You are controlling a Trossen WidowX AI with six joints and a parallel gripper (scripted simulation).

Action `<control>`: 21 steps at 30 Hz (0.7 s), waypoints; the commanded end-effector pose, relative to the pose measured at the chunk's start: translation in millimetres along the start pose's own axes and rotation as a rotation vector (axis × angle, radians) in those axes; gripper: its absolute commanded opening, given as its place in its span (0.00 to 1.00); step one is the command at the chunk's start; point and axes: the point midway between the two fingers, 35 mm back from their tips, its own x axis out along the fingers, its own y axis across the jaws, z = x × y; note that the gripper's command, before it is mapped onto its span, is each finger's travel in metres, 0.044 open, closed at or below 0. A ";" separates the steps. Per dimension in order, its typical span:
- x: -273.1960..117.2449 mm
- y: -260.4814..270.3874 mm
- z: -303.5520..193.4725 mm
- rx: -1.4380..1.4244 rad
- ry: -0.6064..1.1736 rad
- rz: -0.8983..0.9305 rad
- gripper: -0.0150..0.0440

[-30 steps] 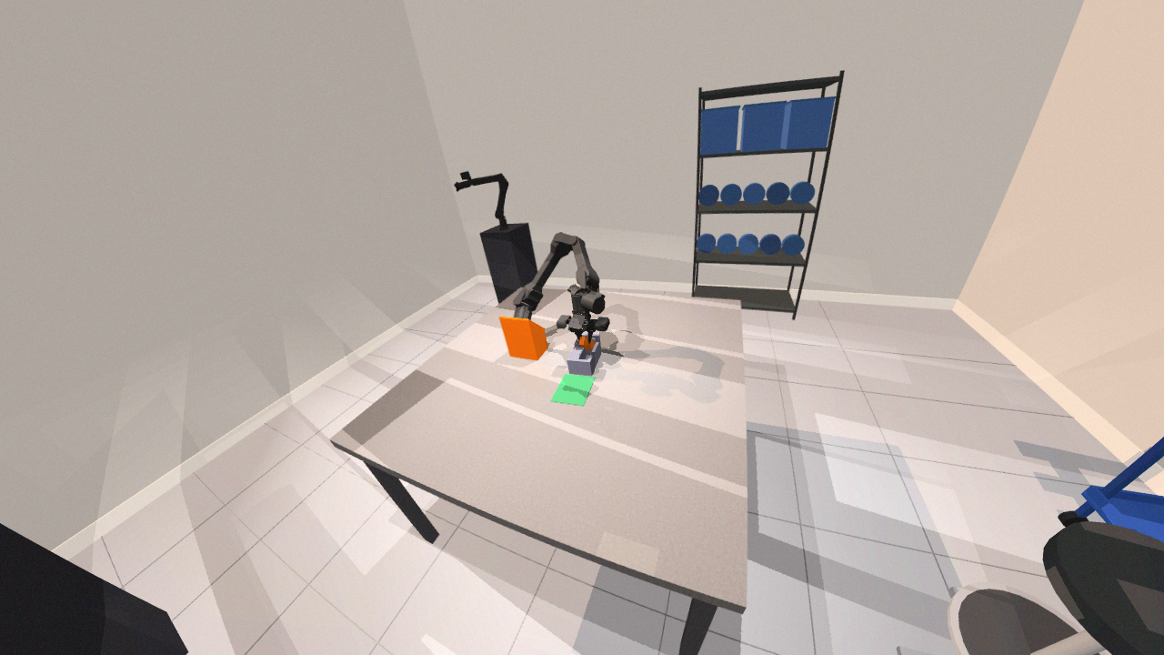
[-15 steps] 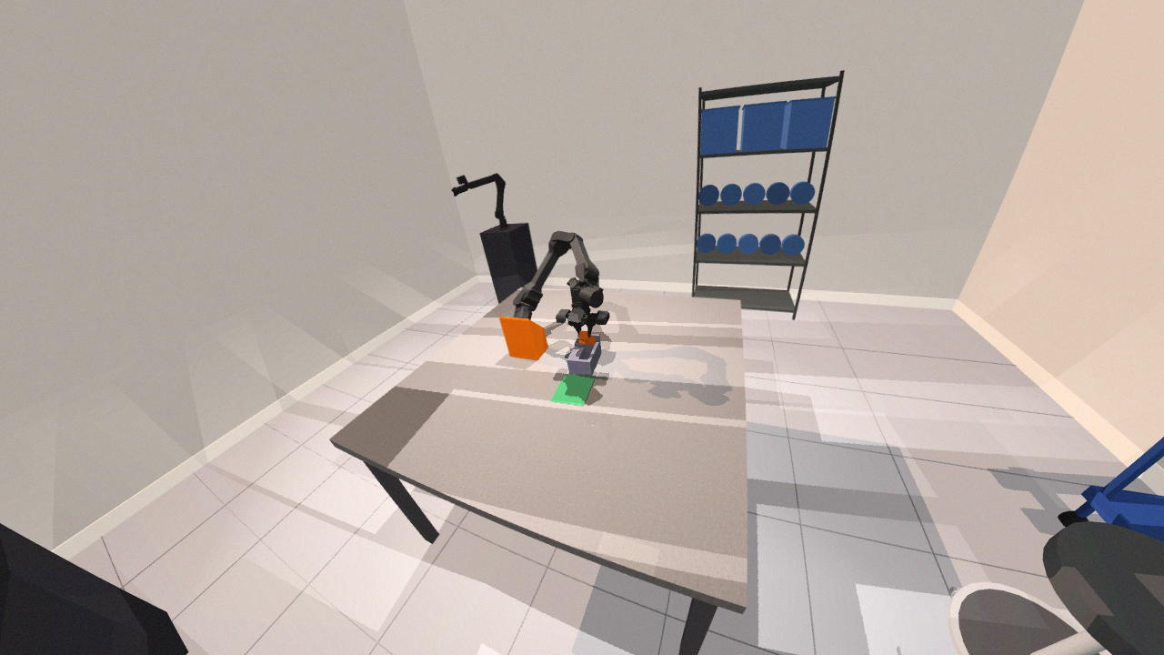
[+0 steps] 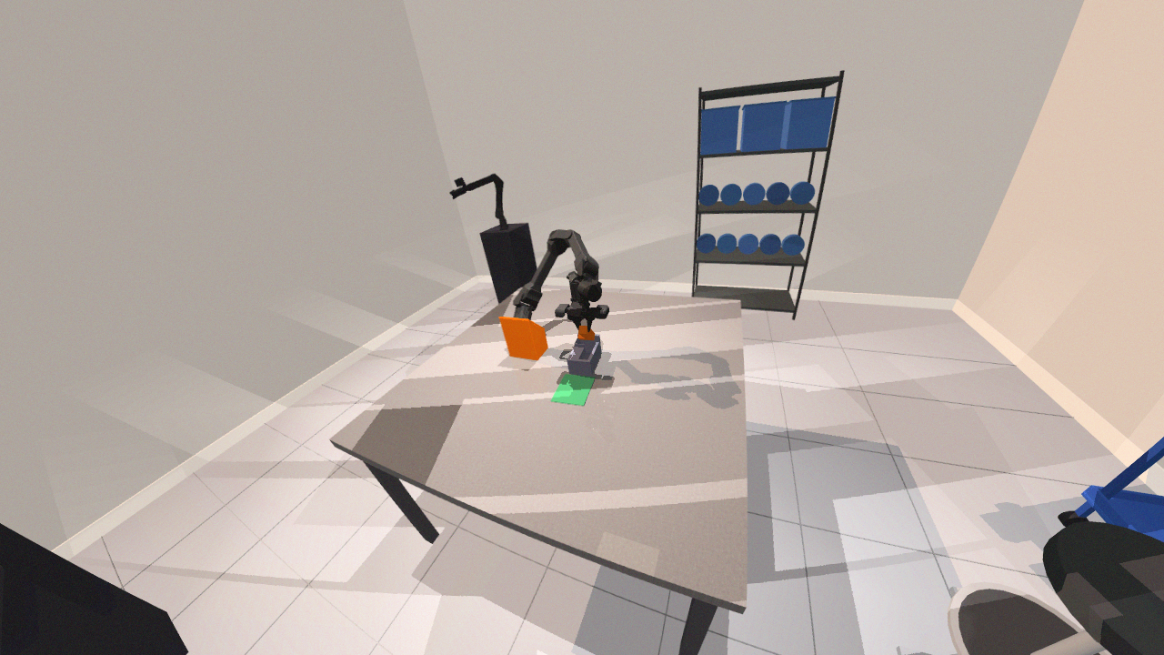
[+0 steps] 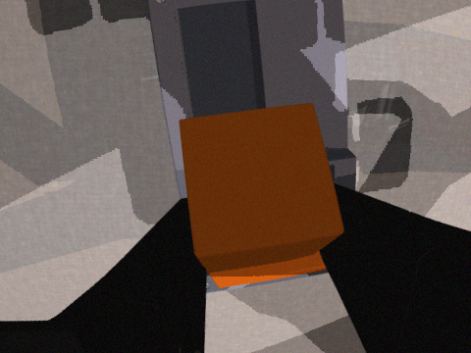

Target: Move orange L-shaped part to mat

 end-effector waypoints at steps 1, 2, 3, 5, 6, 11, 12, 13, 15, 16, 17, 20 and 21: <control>-1.5 -0.8 0.0 -0.004 -0.003 -0.004 0.25; -2.0 -0.8 0.0 -0.004 -0.003 -0.004 0.25; -2.7 -0.8 0.0 -0.004 -0.003 -0.004 0.25; -4.6 -0.8 0.0 -0.004 -0.003 -0.004 0.25; -6.0 -0.8 0.0 -0.004 -0.003 -0.004 0.25; -5.1 -1.2 10.7 -0.004 -0.003 -0.004 0.25; -4.7 -1.3 14.6 -0.004 -0.004 -0.004 0.25; -4.4 -1.5 18.7 -0.004 -0.004 -0.004 0.25; -3.8 -1.9 28.5 -0.004 -0.004 -0.004 0.25; -3.6 -2.1 33.1 -0.004 -0.005 -0.004 0.25; -3.5 -2.3 37.6 -0.005 -0.005 -0.004 0.25; -3.4 -3.2 50.9 -0.005 -0.006 -0.004 0.25; -3.4 -3.6 55.3 -0.005 -0.006 -0.004 0.25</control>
